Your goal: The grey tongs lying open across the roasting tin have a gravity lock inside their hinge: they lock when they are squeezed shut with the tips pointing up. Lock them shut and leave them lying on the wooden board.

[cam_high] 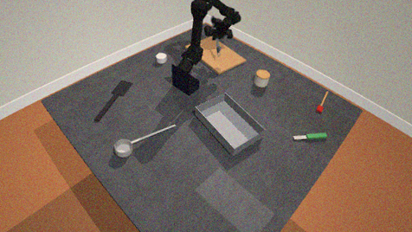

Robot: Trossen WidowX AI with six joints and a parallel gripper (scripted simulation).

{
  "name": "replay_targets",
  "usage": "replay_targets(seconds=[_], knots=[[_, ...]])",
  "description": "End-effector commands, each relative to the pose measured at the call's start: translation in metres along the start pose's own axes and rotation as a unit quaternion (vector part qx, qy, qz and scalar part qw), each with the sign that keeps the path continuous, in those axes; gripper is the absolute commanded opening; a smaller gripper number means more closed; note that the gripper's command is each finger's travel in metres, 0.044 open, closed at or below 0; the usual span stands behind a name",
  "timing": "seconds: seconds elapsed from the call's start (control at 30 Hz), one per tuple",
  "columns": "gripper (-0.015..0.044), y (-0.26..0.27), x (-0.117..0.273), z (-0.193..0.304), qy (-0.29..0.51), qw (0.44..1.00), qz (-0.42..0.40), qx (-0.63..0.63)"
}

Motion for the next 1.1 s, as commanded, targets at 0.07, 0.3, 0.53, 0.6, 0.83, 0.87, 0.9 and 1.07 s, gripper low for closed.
replay_targets(seconds=[0.07, 0.3, 0.53, 0.6, 0.83, 0.87, 0.9, 1.07], knots=[[-0.015, 0.002, 0.0, -0.005, 0.036, 0.999, 0.009, -0.001], [-0.015, 0.004, -0.001, -0.01, 0.083, 0.996, 0.022, 0.002], [-0.015, 0.005, -0.001, -0.015, 0.125, 0.991, 0.041, 0.009], [-0.015, 0.006, 0.0, -0.016, 0.136, 0.99, 0.048, 0.011], [-0.015, 0.007, 0.003, -0.022, 0.172, 0.982, 0.073, 0.023], [-0.015, 0.007, 0.003, -0.023, 0.176, 0.981, 0.077, 0.024], [-0.015, 0.007, 0.004, -0.024, 0.181, 0.98, 0.081, 0.026], [-0.015, 0.008, 0.007, -0.029, 0.202, 0.973, 0.104, 0.037]])
Point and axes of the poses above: the point midway between the two fingers, 35 mm back from their tips, its own x axis back along the fingers, its own y axis across the jaws, z = x × y, the point moved 5 cm from there along x, back along the fingers, and after that the axes turned 8 degrees about -x, right-handed, at the moved point
